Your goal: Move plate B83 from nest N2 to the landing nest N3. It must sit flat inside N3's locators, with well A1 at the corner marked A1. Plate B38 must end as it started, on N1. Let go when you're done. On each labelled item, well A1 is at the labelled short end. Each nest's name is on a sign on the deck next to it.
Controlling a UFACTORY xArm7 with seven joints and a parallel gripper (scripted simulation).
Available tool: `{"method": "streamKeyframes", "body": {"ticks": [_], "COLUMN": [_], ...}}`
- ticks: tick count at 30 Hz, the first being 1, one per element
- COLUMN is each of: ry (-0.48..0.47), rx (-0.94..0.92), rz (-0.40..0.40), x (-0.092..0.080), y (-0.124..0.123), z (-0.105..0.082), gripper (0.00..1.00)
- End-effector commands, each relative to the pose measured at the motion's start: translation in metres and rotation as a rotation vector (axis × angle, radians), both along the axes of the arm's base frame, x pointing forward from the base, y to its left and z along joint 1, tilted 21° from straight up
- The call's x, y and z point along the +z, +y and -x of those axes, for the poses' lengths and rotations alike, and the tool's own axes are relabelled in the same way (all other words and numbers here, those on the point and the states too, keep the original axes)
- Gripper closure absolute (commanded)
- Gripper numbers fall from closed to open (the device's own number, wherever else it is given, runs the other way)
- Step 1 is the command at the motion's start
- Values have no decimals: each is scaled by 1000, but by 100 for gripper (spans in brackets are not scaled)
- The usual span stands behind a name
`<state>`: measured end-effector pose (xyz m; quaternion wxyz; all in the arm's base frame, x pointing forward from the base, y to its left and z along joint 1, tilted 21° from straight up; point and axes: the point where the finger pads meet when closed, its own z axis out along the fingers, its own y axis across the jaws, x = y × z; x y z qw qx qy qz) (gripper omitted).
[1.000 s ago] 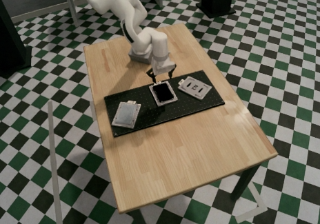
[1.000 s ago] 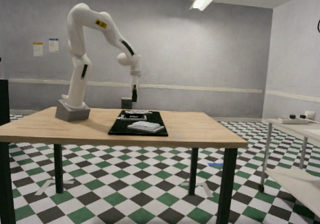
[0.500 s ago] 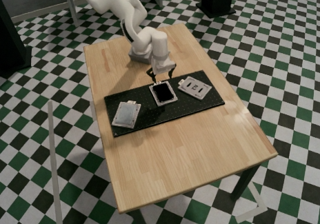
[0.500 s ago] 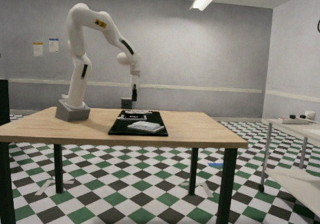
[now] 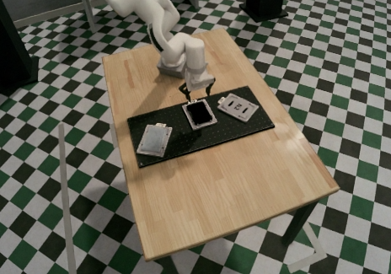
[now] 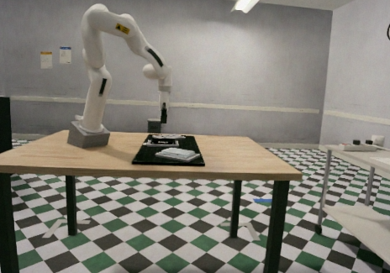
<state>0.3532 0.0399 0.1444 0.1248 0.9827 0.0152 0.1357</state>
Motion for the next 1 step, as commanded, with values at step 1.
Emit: {"method": "streamKeyframes", "body": {"ticks": [1], "ry": [-3], "rx": [1], "rz": [-1], "x": [1], "y": [1], "z": [-1], "gripper": [0]}}
